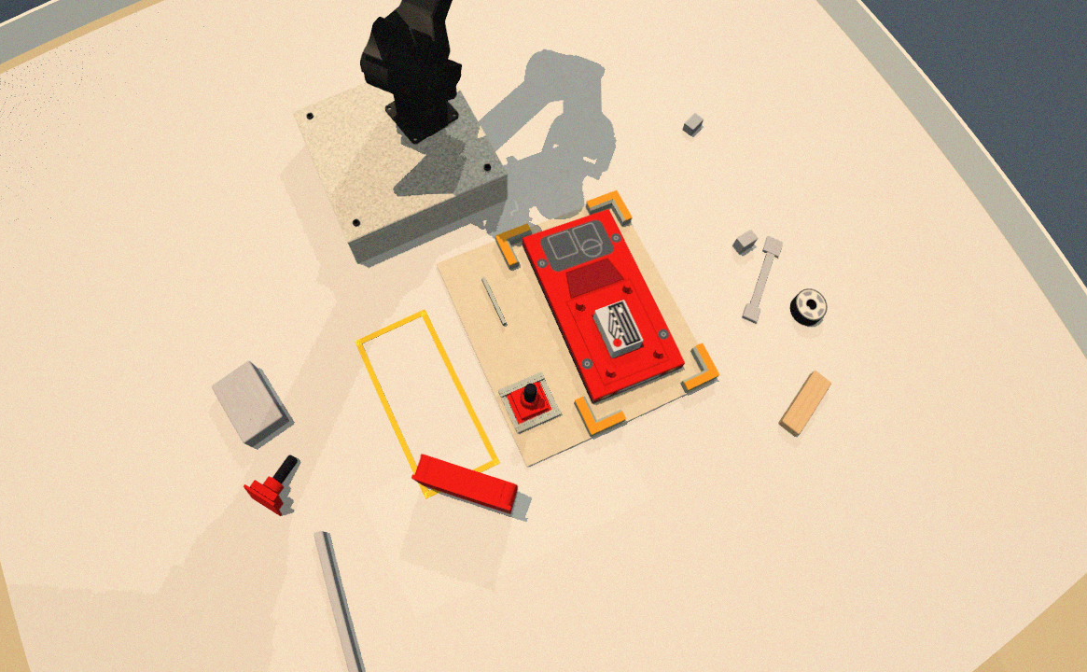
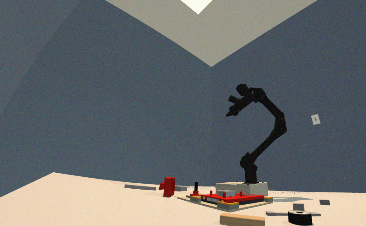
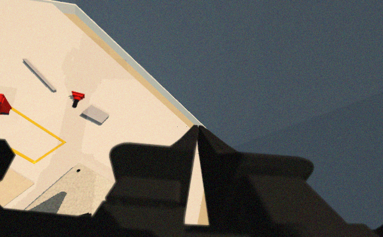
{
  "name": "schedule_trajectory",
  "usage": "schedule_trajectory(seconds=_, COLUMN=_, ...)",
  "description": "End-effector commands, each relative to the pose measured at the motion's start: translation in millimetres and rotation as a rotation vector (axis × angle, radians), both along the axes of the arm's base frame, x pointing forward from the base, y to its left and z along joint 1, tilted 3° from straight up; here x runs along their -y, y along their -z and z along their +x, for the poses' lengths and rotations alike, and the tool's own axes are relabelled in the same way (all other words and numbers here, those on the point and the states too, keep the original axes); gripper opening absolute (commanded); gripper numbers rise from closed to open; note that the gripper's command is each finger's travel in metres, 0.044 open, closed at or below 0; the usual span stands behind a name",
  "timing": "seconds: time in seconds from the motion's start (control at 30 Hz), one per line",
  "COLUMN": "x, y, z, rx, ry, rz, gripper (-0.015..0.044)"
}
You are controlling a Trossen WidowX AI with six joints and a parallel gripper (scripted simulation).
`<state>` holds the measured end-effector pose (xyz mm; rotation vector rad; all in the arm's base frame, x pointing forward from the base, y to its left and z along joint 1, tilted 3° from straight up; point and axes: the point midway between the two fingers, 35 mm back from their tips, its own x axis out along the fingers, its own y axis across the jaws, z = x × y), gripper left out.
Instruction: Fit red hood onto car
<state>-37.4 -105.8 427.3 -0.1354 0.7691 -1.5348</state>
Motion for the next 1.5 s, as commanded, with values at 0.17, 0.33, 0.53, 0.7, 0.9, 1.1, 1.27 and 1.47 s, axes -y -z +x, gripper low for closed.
schedule_trajectory(seconds=0.17, x=57.2, y=7.4, z=51.5, rx=-0.087, ry=-0.170, rz=0.156, gripper=0.0000)
schedule_trajectory(seconds=0.33, x=88.5, y=24.4, z=101.0, rx=-0.117, ry=-0.328, rz=0.259, gripper=0.0000)
schedule_trajectory(seconds=0.53, x=119.9, y=42.4, z=149.8, rx=-0.236, ry=-0.485, rz=0.369, gripper=0.0000)
schedule_trajectory(seconds=0.7, x=142.9, y=70.7, z=204.8, rx=-0.362, ry=-0.665, rz=0.472, gripper=0.0000)
schedule_trajectory(seconds=0.9, x=159.1, y=115.3, z=270.7, rx=-0.504, ry=-0.881, rz=0.588, gripper=0.0000)
schedule_trajectory(seconds=1.1, x=167.6, y=170.2, z=329.8, rx=-0.625, ry=-1.079, rz=0.701, gripper=0.0000)
schedule_trajectory(seconds=1.27, x=166.8, y=223.9, z=373.4, rx=-0.714, ry=-1.242, rz=0.793, gripper=0.0000)
schedule_trajectory(seconds=1.47, x=154.9, y=296.5, z=417.4, rx=-0.806, ry=-1.440, rz=0.901, gripper=0.0000)
